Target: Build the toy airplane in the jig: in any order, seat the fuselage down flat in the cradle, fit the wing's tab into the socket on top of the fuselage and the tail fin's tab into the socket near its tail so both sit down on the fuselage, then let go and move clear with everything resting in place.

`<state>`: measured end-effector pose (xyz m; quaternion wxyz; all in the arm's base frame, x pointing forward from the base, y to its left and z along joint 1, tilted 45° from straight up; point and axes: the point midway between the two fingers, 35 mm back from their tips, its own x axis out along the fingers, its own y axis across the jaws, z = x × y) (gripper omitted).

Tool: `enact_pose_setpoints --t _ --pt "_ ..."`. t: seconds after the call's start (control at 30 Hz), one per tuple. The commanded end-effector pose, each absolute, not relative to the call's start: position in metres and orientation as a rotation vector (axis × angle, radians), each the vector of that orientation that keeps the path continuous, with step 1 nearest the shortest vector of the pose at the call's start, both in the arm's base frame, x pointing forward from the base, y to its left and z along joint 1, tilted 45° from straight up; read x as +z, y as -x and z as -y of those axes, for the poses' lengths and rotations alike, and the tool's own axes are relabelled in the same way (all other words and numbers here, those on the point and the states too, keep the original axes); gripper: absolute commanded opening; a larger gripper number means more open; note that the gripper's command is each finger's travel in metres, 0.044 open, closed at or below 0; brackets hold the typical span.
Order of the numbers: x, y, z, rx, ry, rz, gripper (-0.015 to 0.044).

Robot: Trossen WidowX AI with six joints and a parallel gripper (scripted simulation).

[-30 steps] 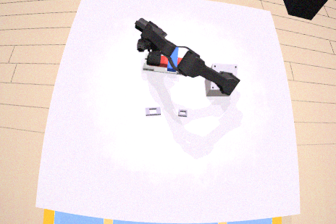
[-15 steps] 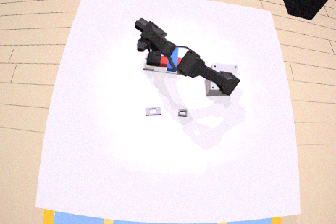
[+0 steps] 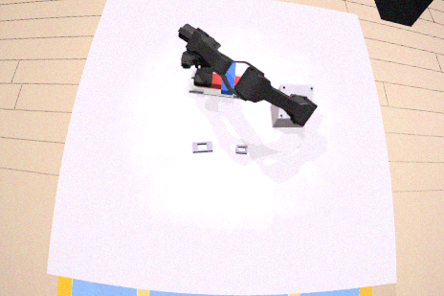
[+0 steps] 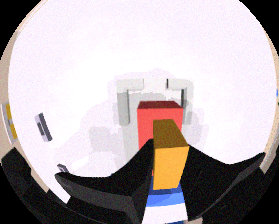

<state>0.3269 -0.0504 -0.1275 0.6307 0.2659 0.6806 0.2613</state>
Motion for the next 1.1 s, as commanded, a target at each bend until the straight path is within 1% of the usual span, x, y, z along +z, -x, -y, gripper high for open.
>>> enact_pose_setpoints --t 0.0,0.03,0.1,0.27,1.07 --pt "-0.128 -0.327 0.05 0.596 -0.616 -1.559 0.0067" --pt "-0.126 -0.327 0.052 0.598 -0.609 -1.558 0.0078" --pt "-0.121 -0.328 0.057 0.597 -0.61 -1.558 0.0067" --pt "-0.1 -0.33 0.077 0.595 -0.614 -1.559 0.0067" --pt "-0.099 -0.329 0.078 0.595 -0.614 -1.56 0.0067"
